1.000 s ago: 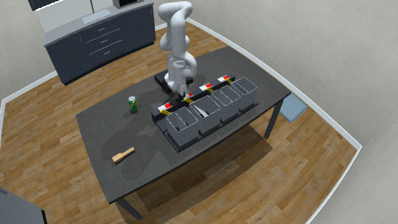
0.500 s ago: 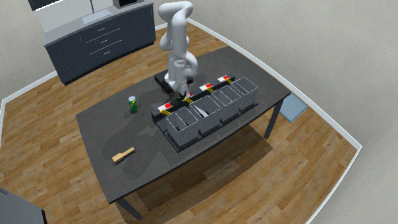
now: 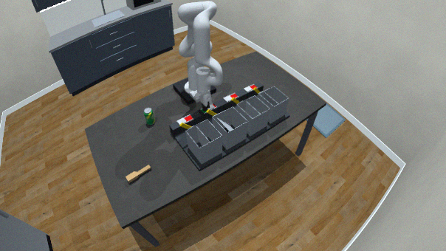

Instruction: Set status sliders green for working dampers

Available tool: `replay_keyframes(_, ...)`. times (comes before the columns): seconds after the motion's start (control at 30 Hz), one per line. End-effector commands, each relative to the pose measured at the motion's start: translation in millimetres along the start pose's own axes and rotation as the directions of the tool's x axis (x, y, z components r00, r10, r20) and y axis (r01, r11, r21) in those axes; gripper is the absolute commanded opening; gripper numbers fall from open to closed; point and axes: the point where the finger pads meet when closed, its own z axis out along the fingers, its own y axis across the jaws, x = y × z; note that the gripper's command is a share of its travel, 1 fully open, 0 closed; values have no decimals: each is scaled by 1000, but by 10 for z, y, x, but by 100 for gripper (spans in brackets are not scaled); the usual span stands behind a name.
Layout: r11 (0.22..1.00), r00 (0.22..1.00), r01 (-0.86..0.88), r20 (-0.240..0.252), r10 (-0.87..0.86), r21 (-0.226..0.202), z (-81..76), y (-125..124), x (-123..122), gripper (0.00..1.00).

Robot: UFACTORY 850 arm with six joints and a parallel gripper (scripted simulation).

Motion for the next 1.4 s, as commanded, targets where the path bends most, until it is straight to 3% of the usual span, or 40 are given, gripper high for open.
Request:
replay_keyframes(0.0, 1000, 1000, 0, 0, 0, 2, -3, -7, -15, 0)
replay_keyframes(1.37, 1000, 1000, 0, 0, 0, 2, -3, -7, -109, 0)
